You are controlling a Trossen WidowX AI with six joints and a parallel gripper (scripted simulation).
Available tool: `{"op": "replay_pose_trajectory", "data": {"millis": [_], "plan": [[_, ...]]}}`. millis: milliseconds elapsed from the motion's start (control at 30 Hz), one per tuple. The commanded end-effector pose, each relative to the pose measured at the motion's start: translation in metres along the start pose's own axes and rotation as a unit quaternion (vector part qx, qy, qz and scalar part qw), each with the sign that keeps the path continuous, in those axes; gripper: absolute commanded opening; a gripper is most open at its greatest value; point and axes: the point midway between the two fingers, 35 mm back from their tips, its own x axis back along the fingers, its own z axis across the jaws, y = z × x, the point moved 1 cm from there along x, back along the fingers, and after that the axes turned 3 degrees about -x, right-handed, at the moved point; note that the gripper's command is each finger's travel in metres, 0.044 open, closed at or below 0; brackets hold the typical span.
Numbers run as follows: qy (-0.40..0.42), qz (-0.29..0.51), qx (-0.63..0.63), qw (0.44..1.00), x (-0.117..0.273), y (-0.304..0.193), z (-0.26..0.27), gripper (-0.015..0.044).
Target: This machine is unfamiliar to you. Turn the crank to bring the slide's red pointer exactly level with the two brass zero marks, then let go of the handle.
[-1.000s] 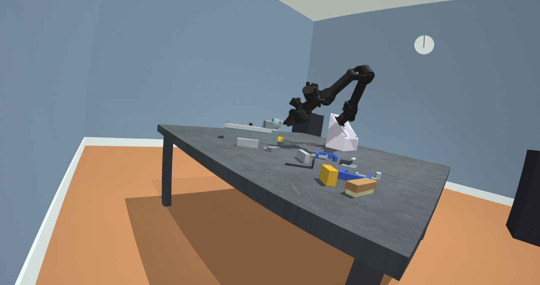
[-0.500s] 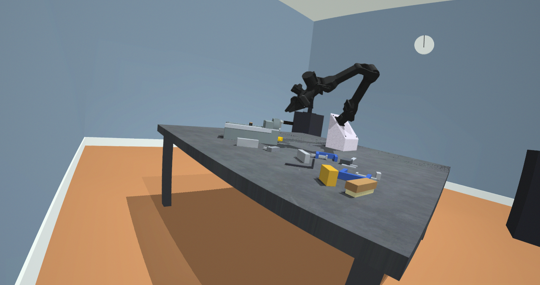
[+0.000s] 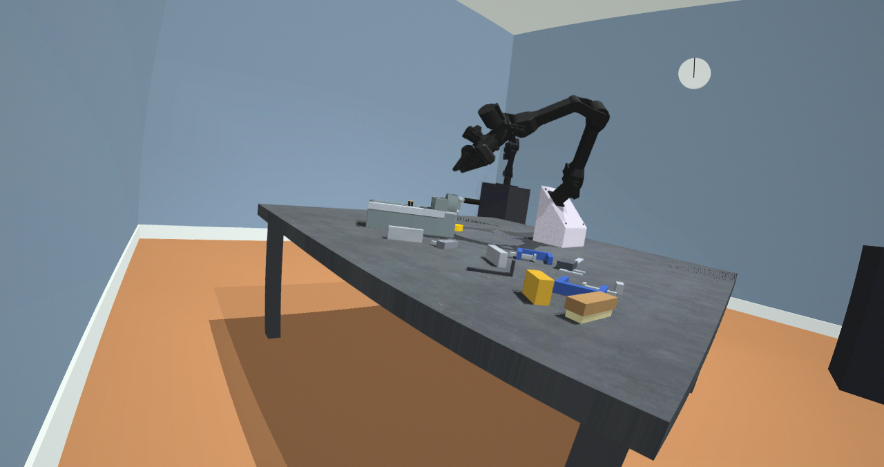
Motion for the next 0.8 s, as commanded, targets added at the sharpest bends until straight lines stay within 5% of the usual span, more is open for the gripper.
{"op": "replay_pose_trajectory", "data": {"millis": [0,500,767], "plan": [[0.009,0.003,0.023,1.000,-0.011,0.020,-0.006,0.0440],[0.035,0.021,0.093,0.995,-0.055,0.065,-0.042,0.0440],[0.037,0.021,0.093,0.995,-0.092,0.033,-0.041,0.0440]]}}
